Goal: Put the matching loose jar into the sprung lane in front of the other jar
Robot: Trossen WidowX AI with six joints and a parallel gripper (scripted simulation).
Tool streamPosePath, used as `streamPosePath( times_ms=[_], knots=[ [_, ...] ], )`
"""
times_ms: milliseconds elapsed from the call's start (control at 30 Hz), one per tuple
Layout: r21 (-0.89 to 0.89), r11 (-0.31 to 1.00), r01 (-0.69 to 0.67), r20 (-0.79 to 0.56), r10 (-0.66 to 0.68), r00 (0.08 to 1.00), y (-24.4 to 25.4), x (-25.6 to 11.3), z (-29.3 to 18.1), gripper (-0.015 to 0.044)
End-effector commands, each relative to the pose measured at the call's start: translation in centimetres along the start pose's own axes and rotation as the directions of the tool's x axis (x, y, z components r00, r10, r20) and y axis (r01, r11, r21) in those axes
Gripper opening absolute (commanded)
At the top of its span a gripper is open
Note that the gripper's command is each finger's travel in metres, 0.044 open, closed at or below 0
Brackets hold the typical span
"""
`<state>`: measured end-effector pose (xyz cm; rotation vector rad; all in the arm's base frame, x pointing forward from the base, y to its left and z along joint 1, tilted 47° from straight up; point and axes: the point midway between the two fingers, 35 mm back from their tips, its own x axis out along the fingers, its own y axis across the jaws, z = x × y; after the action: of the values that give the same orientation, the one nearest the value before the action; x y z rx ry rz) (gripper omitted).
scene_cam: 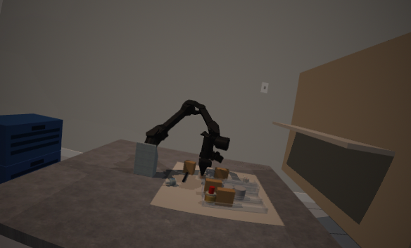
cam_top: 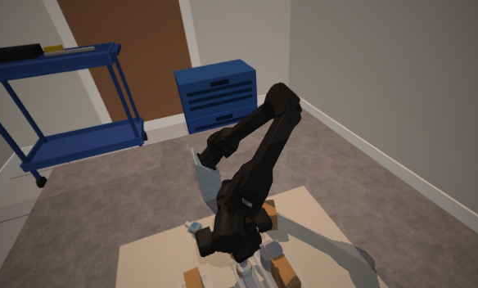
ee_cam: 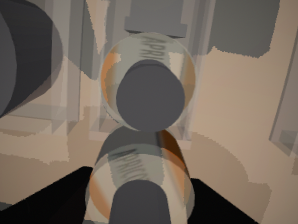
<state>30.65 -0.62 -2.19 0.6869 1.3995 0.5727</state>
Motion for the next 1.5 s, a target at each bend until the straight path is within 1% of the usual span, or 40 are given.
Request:
streamPosePath(
  times_ms=[0,1467],
  knots=[
    [-0.02,1.0,0.0,0.024,0.001,1.0,0.1,-0.3,1.1,0.0],
    [-0.02,1.0,-0.001,0.024,0.001,1.0,0.3,-0.7,2.7,0.0]
  ],
)
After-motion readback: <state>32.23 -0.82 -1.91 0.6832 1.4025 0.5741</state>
